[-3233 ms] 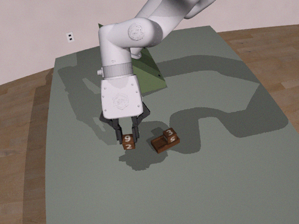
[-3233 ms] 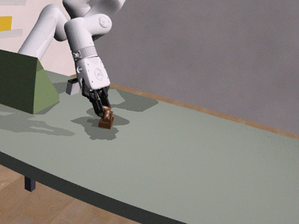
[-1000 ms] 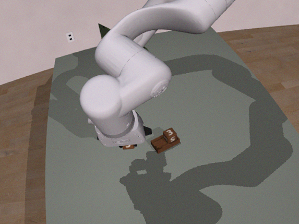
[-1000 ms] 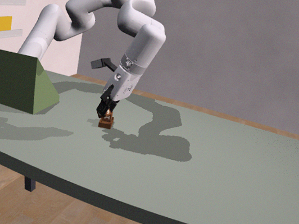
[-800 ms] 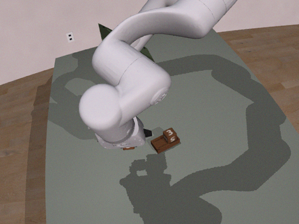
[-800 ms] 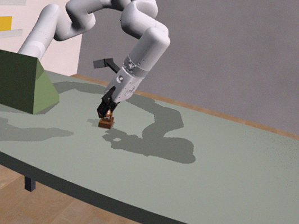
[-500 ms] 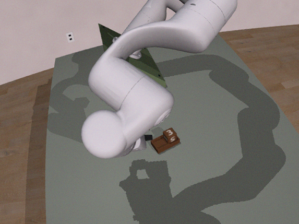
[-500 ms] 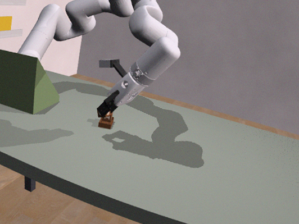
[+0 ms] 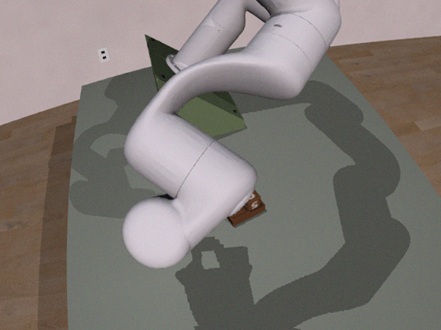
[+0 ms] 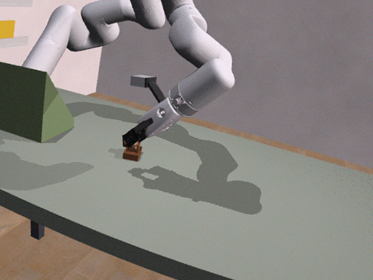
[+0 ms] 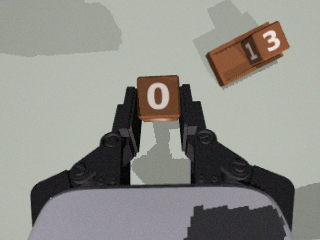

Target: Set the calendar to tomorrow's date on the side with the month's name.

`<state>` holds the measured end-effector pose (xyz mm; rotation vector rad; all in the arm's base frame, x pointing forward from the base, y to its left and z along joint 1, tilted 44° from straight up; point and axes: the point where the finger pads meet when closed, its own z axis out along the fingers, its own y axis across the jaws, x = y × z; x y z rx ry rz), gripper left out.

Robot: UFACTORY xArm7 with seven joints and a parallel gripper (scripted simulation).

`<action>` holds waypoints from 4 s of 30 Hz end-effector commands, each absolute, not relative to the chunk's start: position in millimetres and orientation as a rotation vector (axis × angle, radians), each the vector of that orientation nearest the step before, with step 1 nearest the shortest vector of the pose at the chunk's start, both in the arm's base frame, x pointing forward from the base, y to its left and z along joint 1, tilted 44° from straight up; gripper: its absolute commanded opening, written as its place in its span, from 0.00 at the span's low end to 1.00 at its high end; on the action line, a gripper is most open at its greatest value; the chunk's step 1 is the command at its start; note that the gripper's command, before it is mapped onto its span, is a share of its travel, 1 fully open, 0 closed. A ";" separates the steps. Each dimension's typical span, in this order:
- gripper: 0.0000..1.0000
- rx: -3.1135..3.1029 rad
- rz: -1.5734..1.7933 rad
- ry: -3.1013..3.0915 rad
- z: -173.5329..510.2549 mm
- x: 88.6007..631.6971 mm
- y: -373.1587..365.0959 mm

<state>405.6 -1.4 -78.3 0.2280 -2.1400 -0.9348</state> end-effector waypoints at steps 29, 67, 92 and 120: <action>0.27 0.312 -0.864 -1.937 -80.6 407.7 -1.1; 0.27 0.312 -0.864 -1.937 -109.9 404.8 27.4; 0.27 0.312 -0.864 -1.937 -125.9 403.3 43.0; 0.27 0.312 -0.864 -1.937 -126.3 403.2 43.4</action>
